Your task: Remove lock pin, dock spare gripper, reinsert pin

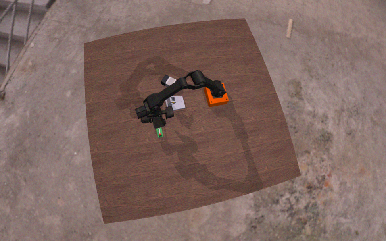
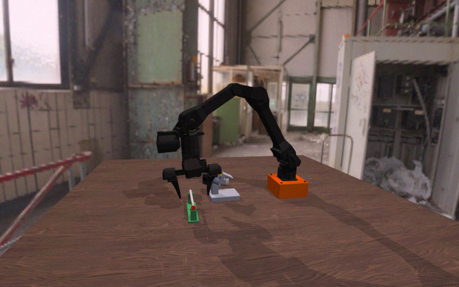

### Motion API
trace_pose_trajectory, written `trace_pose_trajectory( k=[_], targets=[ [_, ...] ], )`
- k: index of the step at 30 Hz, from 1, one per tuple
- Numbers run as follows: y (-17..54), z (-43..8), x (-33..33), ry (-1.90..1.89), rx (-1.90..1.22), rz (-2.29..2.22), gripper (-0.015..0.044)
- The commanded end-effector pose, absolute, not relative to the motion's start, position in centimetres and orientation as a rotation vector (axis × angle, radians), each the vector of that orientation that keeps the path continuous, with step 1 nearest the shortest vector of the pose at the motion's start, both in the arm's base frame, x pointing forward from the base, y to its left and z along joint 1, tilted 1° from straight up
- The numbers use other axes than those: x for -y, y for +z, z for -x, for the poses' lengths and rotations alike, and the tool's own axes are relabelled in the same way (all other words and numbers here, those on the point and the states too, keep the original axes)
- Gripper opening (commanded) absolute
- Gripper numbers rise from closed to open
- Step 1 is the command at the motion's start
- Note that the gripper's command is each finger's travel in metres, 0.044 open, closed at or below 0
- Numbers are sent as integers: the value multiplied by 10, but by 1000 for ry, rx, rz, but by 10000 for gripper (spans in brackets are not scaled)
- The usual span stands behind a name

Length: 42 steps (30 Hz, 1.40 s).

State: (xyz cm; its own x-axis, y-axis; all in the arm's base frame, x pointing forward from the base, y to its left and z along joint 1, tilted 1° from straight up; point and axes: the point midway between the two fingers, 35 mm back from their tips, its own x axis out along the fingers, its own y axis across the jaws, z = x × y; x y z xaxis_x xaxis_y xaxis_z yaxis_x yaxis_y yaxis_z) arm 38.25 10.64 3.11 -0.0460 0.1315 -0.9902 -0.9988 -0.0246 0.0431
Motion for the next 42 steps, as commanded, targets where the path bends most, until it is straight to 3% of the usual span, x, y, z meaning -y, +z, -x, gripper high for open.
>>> trace_pose_trajectory(
  k=[1, 42],
  targets=[
    [42, -382, -106, 1317, -1132, 1105, 440],
    [143, -372, -99, 1321, -1188, 1067, 440]
  ],
)
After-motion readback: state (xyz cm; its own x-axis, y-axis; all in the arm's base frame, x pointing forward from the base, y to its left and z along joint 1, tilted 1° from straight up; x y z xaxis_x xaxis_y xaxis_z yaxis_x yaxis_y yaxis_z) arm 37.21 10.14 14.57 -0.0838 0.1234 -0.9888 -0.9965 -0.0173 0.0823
